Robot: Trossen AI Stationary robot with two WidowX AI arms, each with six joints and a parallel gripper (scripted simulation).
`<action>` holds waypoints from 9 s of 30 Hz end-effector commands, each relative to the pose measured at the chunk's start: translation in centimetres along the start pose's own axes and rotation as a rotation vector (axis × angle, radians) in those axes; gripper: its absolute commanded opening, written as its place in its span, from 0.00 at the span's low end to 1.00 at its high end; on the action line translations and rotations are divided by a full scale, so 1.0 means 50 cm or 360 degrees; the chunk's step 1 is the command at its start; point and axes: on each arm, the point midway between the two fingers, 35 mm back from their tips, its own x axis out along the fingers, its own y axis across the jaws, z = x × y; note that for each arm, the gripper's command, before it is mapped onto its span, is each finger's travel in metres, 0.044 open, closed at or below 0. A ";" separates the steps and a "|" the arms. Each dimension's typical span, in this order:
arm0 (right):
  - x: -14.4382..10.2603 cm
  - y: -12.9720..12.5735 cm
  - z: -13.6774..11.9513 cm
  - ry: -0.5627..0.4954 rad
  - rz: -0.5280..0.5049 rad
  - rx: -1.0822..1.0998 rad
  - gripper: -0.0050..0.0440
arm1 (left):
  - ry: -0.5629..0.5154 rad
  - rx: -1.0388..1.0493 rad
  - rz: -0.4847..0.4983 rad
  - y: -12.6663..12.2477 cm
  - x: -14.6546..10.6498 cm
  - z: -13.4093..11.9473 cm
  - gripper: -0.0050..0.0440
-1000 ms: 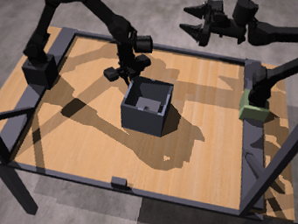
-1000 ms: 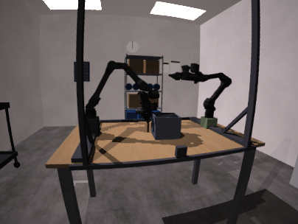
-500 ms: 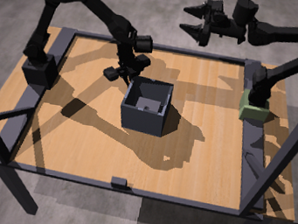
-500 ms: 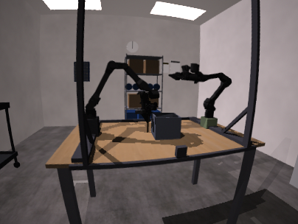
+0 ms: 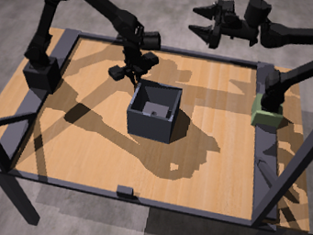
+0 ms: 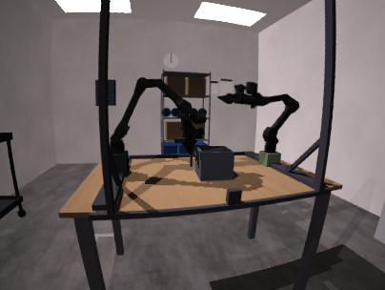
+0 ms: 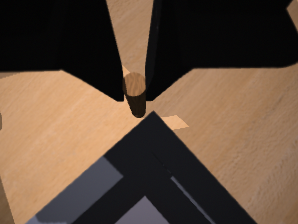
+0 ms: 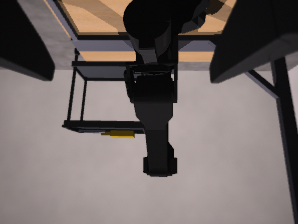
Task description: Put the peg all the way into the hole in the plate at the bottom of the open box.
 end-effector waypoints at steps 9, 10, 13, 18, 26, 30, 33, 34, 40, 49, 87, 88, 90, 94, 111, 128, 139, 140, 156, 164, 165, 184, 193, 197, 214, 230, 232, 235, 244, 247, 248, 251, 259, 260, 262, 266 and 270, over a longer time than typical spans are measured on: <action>-0.004 0.000 0.001 -0.0005 0.0004 0.0006 1.00 | -0.0053 0.0001 0.0053 0.013 -0.064 0.022 0.00; -0.003 -0.001 0.000 -0.0002 0.0001 0.0004 1.00 | -0.0047 0.0001 0.0047 0.012 -0.063 0.021 0.00; -0.004 0.000 0.001 -0.0005 0.0004 0.0006 1.00 | -0.0053 0.0000 0.0051 0.012 -0.076 0.024 0.00; -0.004 0.000 0.001 -0.0005 0.0004 0.0006 1.00 | -0.0053 0.0000 0.0050 0.012 -0.093 0.027 0.00; -0.004 0.000 0.001 -0.0005 0.0004 0.0006 1.00 | -0.0058 0.0002 0.0058 0.014 -0.105 0.031 0.00; -0.004 0.000 0.001 -0.0005 0.0004 0.0006 1.00 | -0.0059 0.0002 0.0060 0.016 -0.118 0.035 0.00; -0.004 0.000 0.001 -0.0005 0.0004 0.0006 1.00 | -0.0063 0.0003 0.0064 0.018 -0.135 0.041 0.00; -0.004 0.000 0.001 -0.0005 0.0004 0.0006 1.00 | -0.0063 0.0003 0.0065 0.019 -0.142 0.043 0.00; -0.004 0.000 0.001 -0.0005 0.0004 0.0006 1.00 | -0.0053 0.0001 0.0050 0.019 -0.184 0.051 0.00; -0.004 0.000 0.001 -0.0005 0.0004 0.0006 1.00 | -0.0061 0.0003 0.0064 0.018 -0.237 0.061 0.00; -0.004 0.000 0.001 -0.0005 0.0004 0.0006 1.00 | 0.0009 -0.0699 0.0150 0.018 -0.199 0.206 0.00; -0.004 0.000 0.001 -0.0005 0.0004 0.0006 1.00 | 0.0008 -0.0726 0.0155 0.018 -0.195 0.211 0.00; -0.004 0.000 0.001 -0.0005 0.0004 0.0006 1.00 | 0.0002 -0.0791 0.0170 0.016 -0.184 0.225 0.00; -0.004 0.000 0.001 -0.0005 0.0004 0.0006 1.00 | -0.0003 -0.0872 0.0186 0.014 -0.170 0.241 0.00; -0.004 0.000 0.001 -0.0005 0.0004 0.0006 1.00 | -0.0051 -0.1263 0.0268 0.001 -0.112 0.307 0.00; -0.004 0.000 0.001 -0.0005 0.0004 0.0006 1.00 | -0.0010 -0.1223 0.0240 -0.008 -0.075 0.294 0.00; -0.004 0.000 0.001 -0.0005 0.0004 0.0006 1.00 | -0.0013 -0.1231 0.0240 -0.008 -0.056 0.290 0.00; -0.004 0.000 0.001 -0.0005 0.0004 0.0006 1.00 | -0.0014 -0.1234 0.0240 -0.008 -0.055 0.290 0.00; -0.004 0.000 0.001 -0.0005 0.0004 0.0006 1.00 | -0.0014 -0.1233 0.0239 -0.009 -0.035 0.285 0.00; -0.004 0.000 0.001 -0.0005 0.0004 0.0006 1.00 | -0.0016 -0.1233 0.0237 -0.011 -0.019 0.282 0.00; -0.004 0.000 0.001 -0.0005 0.0004 0.0006 1.00 | -0.0015 -0.1233 0.0237 -0.011 -0.017 0.282 0.00; -0.004 0.000 0.001 -0.0005 0.0004 0.0006 1.00 | -0.0017 -0.1232 0.0241 -0.009 -0.016 0.281 0.00; -0.004 0.000 0.001 -0.0005 0.0004 0.0006 1.00 | -0.0015 -0.1232 0.0240 -0.008 -0.010 0.280 0.00; -0.003 -0.001 0.000 -0.0002 0.0001 0.0004 1.00 | -0.0051 -0.1229 0.0247 -0.005 -0.027 0.289 0.00; -0.003 -0.001 0.000 -0.0002 0.0001 0.0004 1.00 | -0.0016 -0.1231 0.0241 -0.008 0.034 0.270 0.00; -0.004 0.000 0.001 -0.0005 0.0004 0.0006 1.00 | -0.0026 -0.1231 0.0244 -0.004 0.061 0.268 0.00; -0.004 0.000 0.001 -0.0005 0.0004 0.0006 1.00 | -0.0014 -0.1232 0.0242 -0.007 0.077 0.261 0.00; -0.004 0.000 0.001 -0.0005 0.0004 0.0006 1.00 | -0.0013 -0.1231 0.0242 -0.007 0.079 0.259 0.00; -0.004 0.000 0.001 -0.0005 0.0004 0.0006 1.00 | -0.0048 -0.1230 0.0248 0.001 0.068 0.275 0.33; -0.004 0.000 0.001 -0.0005 0.0004 0.0006 1.00 | -0.0048 -0.1230 0.0248 0.001 0.068 0.275 0.33; -0.003 -0.001 0.000 -0.0002 0.0001 0.0004 1.00 | -0.0048 -0.1230 0.0248 0.001 0.068 0.275 0.33; -0.004 0.000 0.001 -0.0005 0.0004 0.0006 1.00 | -0.0048 -0.1230 0.0248 0.001 0.068 0.275 0.33; -0.004 0.000 0.001 -0.0005 0.0004 0.0006 1.00 | -0.0041 -0.1231 0.0247 -0.001 0.070 0.272 0.33; -0.004 0.000 0.001 -0.0005 0.0004 0.0006 1.00 | -0.0041 -0.1231 0.0247 -0.001 0.070 0.272 0.33; -0.004 0.000 0.001 -0.0005 0.0004 0.0006 1.00 | -0.0041 -0.1231 0.0247 -0.001 0.070 0.272 0.33; -0.004 0.000 0.001 -0.0005 0.0004 0.0006 1.00 | -0.0041 -0.1231 0.0247 -0.001 0.070 0.272 0.33; -0.004 0.000 0.001 -0.0005 0.0004 0.0006 1.00 | -0.0104 -0.1227 0.0259 0.004 0.018 0.289 0.33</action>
